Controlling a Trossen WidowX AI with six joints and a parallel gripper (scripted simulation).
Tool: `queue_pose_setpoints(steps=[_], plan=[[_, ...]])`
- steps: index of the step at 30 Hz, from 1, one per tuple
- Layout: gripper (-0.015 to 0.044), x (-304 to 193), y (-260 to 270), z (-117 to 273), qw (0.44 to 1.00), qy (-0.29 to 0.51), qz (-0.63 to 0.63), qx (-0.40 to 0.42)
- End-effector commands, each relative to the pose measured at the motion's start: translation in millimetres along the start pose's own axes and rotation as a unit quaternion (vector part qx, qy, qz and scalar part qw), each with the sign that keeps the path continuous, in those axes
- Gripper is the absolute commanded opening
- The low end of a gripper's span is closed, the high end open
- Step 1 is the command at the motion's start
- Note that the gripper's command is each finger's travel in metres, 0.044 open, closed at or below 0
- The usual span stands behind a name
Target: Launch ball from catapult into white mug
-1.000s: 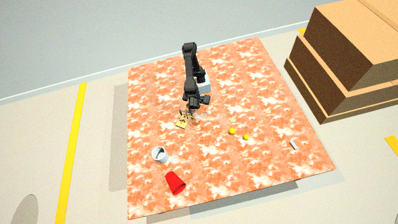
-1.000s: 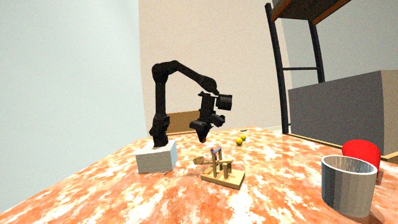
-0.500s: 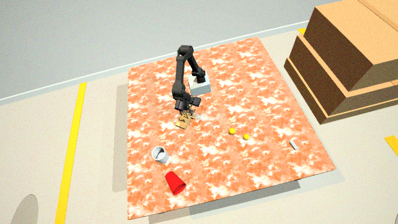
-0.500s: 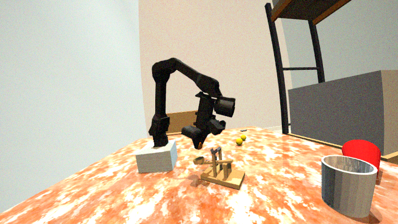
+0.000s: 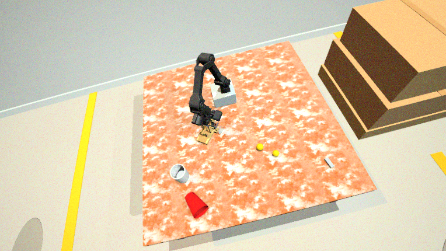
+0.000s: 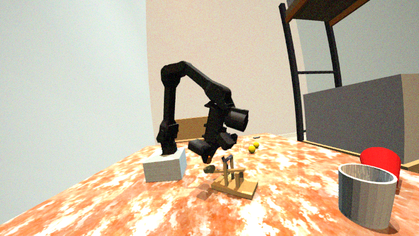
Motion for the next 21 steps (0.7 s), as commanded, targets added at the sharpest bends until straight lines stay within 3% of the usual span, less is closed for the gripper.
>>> queue_pose_setpoints(steps=[1, 15, 21], plan=[[0.0, 1, -1, -3, 1.0, -0.001, 0.003, -0.003], [0.0, 4, -1, -10, 1.0, -0.001, 0.0, 0.0], [0.0157, 4, -1, -10, 1.0, -0.001, 0.0, 0.0]])
Point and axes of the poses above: the point midway between the two fingers, 35 mm back from their tips, its own z axis back along the fingers, its own y axis across the jaws, x = y × z, the point moved 4 cm from there along z, back along the fingers, and after that the axes turned 14 degrees about z, right-handed, at the moved point
